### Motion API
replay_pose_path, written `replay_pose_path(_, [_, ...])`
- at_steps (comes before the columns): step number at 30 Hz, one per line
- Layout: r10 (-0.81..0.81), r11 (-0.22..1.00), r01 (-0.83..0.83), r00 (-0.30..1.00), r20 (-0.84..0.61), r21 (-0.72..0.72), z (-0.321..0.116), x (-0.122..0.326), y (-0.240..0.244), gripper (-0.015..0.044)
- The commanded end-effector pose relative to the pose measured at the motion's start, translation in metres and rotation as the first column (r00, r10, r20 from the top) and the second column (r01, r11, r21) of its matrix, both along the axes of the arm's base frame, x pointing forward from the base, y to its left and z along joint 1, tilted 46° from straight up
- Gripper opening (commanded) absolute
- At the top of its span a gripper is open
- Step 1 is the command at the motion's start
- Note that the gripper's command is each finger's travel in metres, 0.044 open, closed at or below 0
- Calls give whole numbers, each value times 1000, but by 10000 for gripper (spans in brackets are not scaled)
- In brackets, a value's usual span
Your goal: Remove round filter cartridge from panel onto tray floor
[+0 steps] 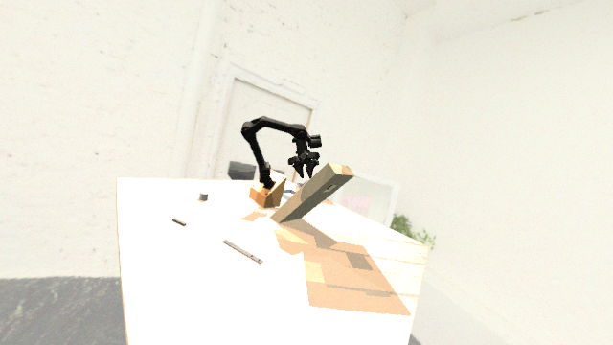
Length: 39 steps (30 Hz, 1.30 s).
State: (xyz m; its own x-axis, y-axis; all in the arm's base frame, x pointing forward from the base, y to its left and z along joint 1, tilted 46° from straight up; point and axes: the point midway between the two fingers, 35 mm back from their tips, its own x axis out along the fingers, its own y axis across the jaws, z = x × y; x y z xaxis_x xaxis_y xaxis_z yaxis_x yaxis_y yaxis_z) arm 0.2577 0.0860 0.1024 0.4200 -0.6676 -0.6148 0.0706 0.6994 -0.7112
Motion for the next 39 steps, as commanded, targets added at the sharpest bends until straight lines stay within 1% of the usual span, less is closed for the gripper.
replay_pose_path(1, [-1, 1000, 1, 1000, -3, 0, -4, 2, -5, 305])
replay_pose_path(21, [-1, 1000, 1, 1000, 1, -3, -22, 15, -26, 305])
replay_pose_path(38, [-2, 1000, 2, 1000, 0, 2, -20, 13, -23, 191])
replay_pose_path(39, [-2, 1000, 2, 1000, 0, 2, -20, 13, -23, 165])
